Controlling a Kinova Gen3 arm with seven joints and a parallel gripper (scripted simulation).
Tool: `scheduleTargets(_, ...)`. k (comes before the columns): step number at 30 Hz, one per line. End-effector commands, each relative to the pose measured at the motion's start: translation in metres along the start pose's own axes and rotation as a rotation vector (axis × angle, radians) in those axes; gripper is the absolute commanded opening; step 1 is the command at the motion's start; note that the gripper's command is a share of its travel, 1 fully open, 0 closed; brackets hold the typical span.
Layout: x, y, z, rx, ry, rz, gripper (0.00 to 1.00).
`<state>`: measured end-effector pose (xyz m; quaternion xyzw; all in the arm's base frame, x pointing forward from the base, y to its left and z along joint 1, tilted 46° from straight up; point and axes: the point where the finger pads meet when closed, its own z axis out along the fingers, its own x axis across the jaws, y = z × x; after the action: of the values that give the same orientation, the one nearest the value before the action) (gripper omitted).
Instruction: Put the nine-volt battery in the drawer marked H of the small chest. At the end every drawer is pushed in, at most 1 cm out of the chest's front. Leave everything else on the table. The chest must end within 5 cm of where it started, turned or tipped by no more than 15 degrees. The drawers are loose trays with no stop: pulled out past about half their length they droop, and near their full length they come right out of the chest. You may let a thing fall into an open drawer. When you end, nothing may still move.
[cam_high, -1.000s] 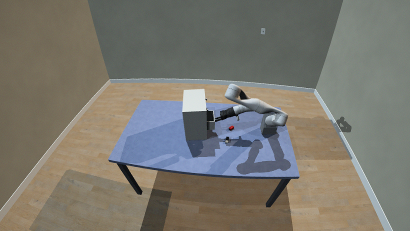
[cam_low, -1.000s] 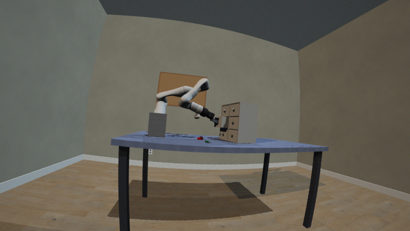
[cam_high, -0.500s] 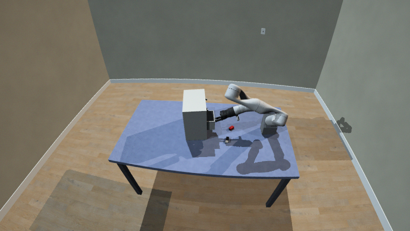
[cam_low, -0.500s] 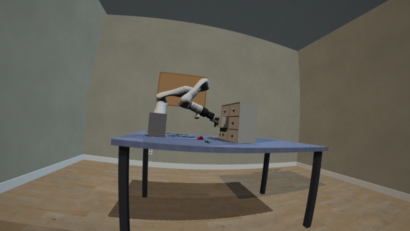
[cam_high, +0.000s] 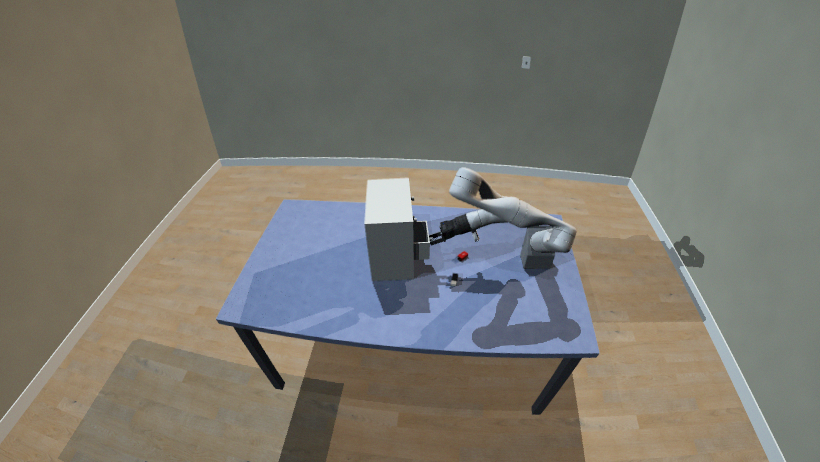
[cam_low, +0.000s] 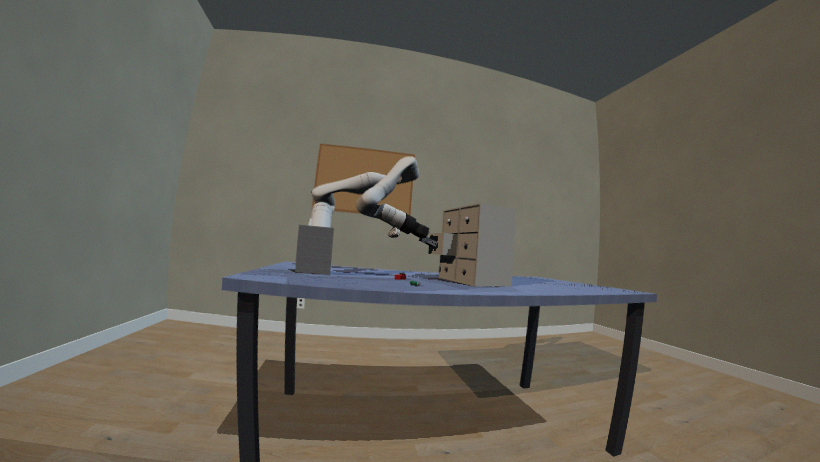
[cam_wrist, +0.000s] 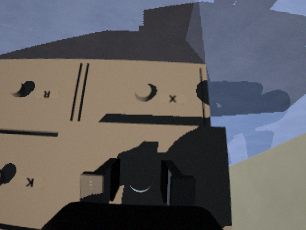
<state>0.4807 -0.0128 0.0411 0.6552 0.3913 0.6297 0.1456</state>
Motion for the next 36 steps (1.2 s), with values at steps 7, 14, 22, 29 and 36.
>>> scheduleTargets(7,-0.001,-0.011,-0.028,0.001,-0.004,0.002,0.67)
scheduleTargets(14,-0.001,-0.019,-0.049,0.000,-0.004,0.002,0.67)
scheduleTargets(22,0.000,-0.017,-0.051,-0.003,-0.002,-0.002,0.67)
scheduleTargets(29,0.000,-0.018,-0.069,-0.001,-0.004,0.003,0.67)
scheduleTargets(36,0.000,-0.018,-0.087,-0.001,-0.003,0.003,0.67)
